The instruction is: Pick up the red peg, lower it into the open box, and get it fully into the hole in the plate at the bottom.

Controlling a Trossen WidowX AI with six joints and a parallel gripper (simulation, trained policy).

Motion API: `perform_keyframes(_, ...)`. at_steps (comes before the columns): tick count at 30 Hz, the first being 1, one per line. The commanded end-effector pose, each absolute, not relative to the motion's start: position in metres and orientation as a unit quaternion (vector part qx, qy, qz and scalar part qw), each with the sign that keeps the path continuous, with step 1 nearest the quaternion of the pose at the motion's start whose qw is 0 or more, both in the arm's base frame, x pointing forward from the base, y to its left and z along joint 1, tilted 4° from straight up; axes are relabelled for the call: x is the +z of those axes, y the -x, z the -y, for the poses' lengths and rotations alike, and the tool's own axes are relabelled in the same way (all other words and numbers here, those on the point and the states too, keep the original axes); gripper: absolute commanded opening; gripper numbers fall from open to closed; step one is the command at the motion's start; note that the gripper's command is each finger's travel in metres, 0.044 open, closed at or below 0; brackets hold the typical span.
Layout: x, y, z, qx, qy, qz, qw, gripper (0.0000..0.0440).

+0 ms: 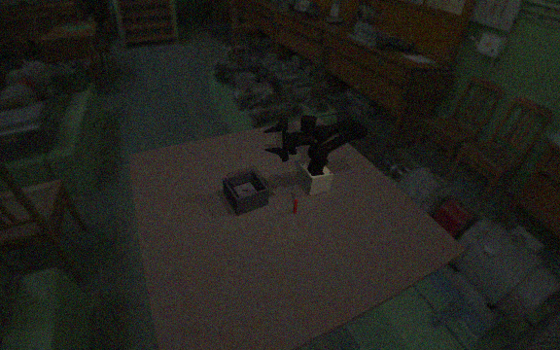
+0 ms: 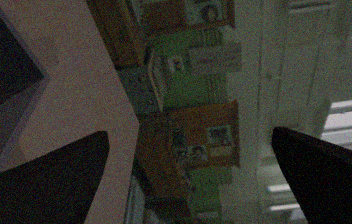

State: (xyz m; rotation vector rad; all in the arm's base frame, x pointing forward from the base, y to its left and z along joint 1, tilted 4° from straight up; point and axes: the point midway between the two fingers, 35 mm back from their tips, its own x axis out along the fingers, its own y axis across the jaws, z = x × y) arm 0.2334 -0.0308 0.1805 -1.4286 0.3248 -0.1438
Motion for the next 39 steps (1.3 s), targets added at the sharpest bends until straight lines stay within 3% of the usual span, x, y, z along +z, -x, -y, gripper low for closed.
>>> perform_keyframes(1, 0.184, -0.234, 0.03, -0.068, 0.64, -0.147, 0.751, 0.0411)
perform_keyframes(5, 0.189, -0.235, 0.025, -0.063, 0.585, -0.151, 0.794, 0.0425)
perform_keyframes(20, 0.178, -0.236, -0.004, -0.022, 0.37, -0.217, 0.903, 0.0407)
perform_keyframes(39, 0.14, -0.217, -0.043, -0.03, 0.092, -0.373, 0.923, 0.0393)
